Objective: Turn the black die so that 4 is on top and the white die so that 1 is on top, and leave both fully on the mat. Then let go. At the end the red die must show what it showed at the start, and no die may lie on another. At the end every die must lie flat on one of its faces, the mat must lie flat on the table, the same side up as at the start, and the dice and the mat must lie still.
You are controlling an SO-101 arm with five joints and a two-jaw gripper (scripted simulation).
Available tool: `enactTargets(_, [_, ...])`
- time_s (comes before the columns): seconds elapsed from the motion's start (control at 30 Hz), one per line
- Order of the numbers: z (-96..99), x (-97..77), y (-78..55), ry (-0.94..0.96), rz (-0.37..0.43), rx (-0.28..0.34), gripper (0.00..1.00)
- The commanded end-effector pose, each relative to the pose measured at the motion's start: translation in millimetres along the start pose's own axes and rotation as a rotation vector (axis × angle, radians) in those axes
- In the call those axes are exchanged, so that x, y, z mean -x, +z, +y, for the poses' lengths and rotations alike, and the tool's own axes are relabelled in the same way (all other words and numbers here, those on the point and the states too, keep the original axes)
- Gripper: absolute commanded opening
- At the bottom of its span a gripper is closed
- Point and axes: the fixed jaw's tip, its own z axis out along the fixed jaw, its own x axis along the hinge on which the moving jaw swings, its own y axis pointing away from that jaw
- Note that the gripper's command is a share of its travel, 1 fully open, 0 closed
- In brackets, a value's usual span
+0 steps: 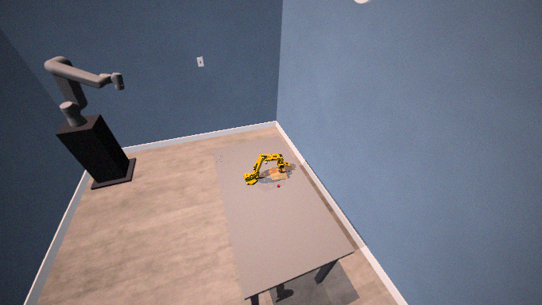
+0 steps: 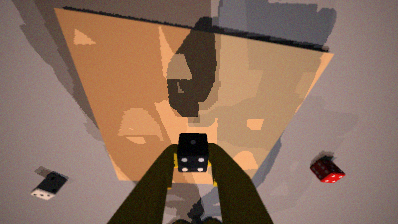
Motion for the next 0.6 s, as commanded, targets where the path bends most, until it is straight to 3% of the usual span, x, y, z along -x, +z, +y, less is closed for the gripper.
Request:
enactTargets(0.0, [-1.9,5.0,-7.9,0.009,-0.048,0.002,0.00])
enactTargets(0.57, [-1.9,5.3,-1.9,0.009,-0.048,0.002,0.00])
